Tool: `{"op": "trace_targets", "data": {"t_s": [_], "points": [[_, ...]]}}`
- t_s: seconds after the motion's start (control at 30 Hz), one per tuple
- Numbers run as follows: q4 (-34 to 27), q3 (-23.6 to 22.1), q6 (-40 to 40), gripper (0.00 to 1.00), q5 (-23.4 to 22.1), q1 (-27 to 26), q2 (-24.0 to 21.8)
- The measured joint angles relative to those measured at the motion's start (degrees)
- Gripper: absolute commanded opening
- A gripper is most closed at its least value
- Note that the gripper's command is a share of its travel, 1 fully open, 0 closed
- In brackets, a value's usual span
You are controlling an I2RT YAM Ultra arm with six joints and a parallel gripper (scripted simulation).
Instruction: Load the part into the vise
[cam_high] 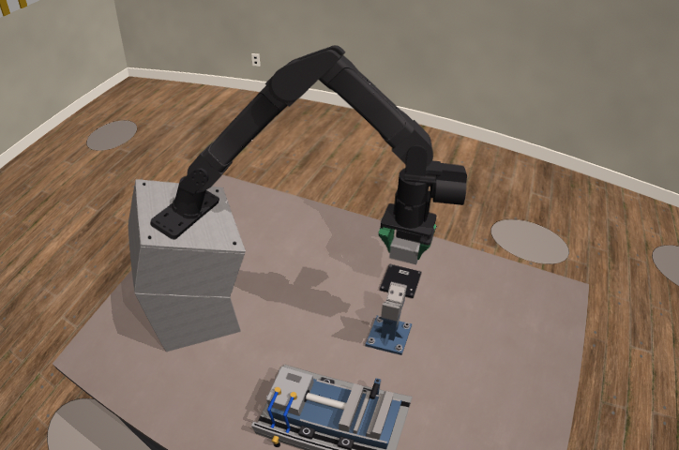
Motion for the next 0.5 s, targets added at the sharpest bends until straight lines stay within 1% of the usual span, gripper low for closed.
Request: {"op": "trace_targets", "data": {"t_s": [0.33,0.5], "points": [[0.5,-1.8,-3.9,0.00,-1.5,-4.3,0.0],[0.8,-2.0,-5.2,0.00,-1.9,-5.4,0.0]]}}
